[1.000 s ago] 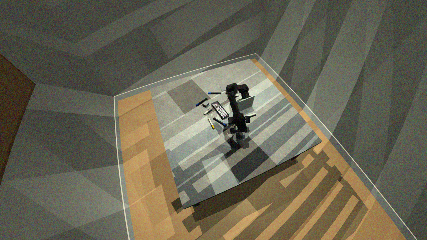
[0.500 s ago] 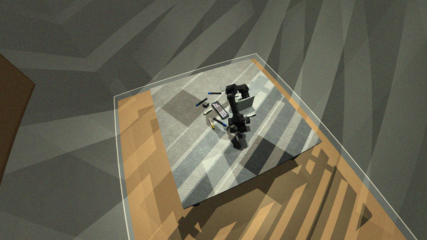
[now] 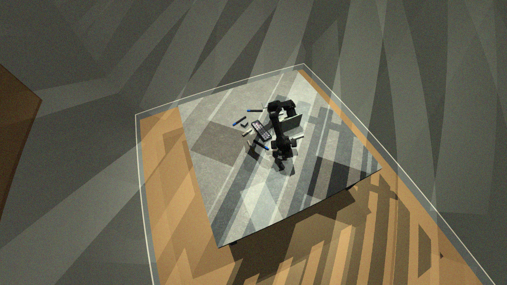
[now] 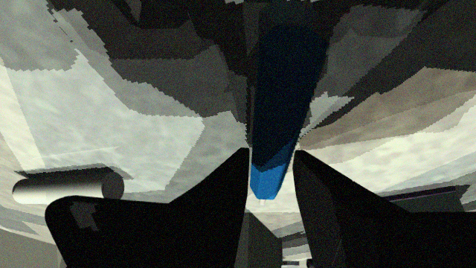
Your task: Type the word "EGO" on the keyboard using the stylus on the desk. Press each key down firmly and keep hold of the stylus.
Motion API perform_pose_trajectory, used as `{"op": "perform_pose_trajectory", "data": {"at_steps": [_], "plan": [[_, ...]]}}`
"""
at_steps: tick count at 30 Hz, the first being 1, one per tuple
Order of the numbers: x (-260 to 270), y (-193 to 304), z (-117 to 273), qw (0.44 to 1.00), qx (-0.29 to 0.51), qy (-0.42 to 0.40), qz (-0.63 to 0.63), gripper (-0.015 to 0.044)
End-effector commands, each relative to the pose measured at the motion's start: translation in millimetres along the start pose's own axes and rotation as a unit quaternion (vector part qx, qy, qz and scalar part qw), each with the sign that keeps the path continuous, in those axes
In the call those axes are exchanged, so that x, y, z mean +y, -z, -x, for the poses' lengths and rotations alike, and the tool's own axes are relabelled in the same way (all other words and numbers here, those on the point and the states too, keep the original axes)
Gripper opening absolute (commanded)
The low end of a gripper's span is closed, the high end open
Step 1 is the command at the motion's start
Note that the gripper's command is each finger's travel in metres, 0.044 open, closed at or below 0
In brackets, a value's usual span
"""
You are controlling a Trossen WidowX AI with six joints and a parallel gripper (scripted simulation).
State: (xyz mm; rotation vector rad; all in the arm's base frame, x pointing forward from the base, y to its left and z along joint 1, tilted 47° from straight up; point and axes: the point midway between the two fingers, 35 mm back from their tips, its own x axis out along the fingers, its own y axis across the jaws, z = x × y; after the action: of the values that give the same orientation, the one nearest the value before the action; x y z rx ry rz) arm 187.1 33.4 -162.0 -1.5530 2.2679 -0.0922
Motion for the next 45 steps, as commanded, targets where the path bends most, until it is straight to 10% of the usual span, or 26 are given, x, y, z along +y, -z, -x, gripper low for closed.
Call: {"op": "perform_pose_trajectory", "data": {"at_steps": [1,24,45], "plan": [[0,0,0,1.000,0.000,0.000,0.000,0.0019],[0,23,41,1.000,-0.004,0.002,0.004,0.0000],[-36,63,44,0.962,-0.143,-0.191,0.132,0.0000]]}}
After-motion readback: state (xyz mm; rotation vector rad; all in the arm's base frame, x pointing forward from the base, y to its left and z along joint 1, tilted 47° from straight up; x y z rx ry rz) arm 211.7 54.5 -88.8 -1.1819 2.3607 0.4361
